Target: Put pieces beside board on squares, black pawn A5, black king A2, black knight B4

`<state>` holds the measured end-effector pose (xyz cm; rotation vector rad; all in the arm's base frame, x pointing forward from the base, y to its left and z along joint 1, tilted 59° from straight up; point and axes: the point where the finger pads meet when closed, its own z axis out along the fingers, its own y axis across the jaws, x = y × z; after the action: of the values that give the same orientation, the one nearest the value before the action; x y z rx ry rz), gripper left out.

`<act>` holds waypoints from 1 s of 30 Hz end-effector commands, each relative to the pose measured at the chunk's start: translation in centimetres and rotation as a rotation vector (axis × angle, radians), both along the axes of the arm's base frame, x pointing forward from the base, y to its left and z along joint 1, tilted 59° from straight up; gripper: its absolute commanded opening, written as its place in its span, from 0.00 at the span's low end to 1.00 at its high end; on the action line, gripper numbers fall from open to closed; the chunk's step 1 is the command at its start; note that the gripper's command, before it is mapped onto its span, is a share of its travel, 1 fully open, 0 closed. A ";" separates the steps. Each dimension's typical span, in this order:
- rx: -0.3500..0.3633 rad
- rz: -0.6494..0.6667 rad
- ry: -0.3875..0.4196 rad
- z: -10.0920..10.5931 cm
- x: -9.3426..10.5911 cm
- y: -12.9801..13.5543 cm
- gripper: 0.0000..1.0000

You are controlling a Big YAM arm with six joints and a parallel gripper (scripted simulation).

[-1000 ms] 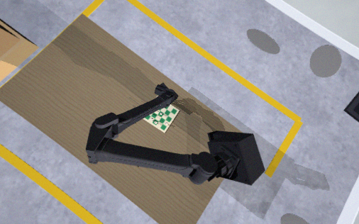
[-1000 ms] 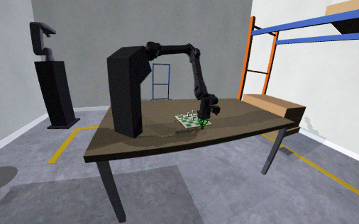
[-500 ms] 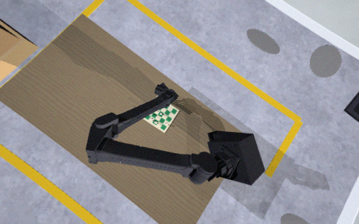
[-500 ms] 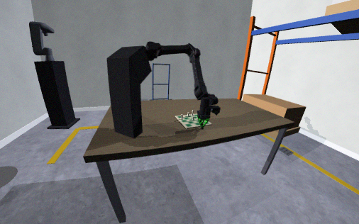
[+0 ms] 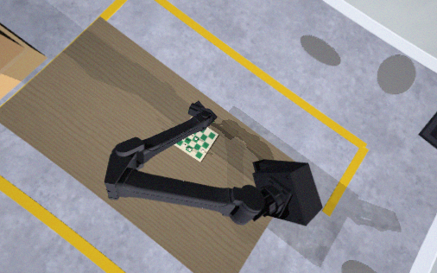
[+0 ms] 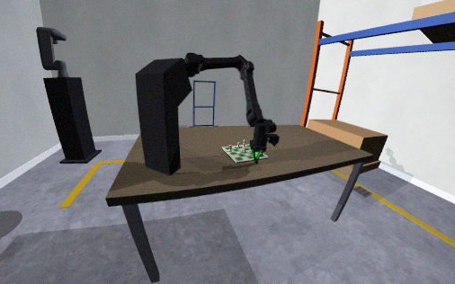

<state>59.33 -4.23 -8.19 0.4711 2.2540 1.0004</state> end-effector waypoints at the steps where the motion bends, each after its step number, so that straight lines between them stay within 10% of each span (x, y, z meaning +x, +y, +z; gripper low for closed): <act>1: 0.002 0.007 0.001 -0.5 0.2 0.7 0.00; 30: 0.001 0.012 0.010 -0.6 -0.4 0.8 0.00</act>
<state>59.33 -4.23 -8.19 0.4711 2.2540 1.0004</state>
